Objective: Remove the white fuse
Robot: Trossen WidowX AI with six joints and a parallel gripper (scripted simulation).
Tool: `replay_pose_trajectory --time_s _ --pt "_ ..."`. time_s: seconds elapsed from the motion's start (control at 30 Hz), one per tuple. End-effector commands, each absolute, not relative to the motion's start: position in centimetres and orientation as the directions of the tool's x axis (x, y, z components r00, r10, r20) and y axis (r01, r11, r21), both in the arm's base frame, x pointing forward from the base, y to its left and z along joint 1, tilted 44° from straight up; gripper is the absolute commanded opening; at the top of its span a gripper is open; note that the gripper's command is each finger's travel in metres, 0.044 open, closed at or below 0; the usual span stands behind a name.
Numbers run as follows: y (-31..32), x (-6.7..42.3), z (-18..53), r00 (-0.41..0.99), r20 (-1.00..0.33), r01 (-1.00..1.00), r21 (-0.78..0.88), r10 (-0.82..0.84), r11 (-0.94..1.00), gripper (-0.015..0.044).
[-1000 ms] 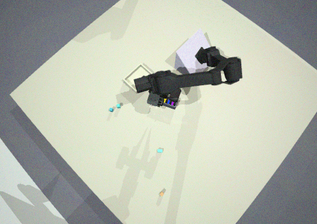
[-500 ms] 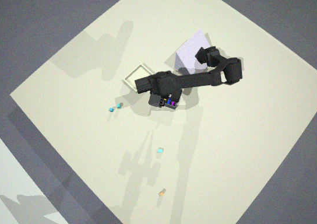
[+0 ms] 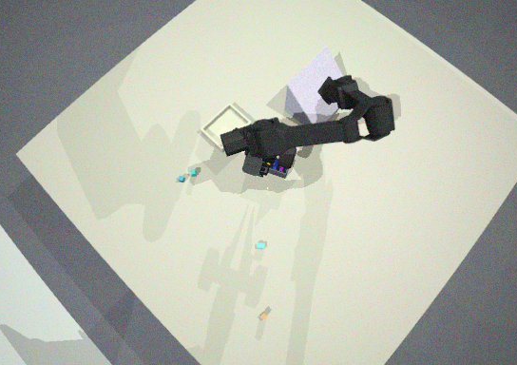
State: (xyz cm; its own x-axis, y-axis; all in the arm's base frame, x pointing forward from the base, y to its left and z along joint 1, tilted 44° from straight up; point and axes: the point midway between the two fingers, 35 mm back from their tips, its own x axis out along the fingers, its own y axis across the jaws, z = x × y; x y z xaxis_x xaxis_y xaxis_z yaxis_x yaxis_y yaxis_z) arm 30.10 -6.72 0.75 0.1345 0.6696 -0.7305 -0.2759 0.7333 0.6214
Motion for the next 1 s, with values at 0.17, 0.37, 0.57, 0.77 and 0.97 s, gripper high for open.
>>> replay_pose_trajectory --time_s 0.17,0.37,0.57,0.77,0.97 --pt "-5.9 30.1 0.1 0.131 -0.727 -0.269 0.628 0.674 0.73 0.0074" --pt "-5.9 30.1 0.0 0.131 -0.727 -0.269 0.628 0.674 0.73 0.0074" --pt "-5.8 30.1 0.0 0.131 -0.727 -0.269 0.628 0.674 0.73 0.0074" --pt "-5.5 30.2 -0.4 0.131 -0.727 -0.27 0.628 0.674 0.73 0.0074" --pt "-5.2 30.2 -0.7 0.131 -0.726 -0.27 0.629 0.675 0.729 0.0074"
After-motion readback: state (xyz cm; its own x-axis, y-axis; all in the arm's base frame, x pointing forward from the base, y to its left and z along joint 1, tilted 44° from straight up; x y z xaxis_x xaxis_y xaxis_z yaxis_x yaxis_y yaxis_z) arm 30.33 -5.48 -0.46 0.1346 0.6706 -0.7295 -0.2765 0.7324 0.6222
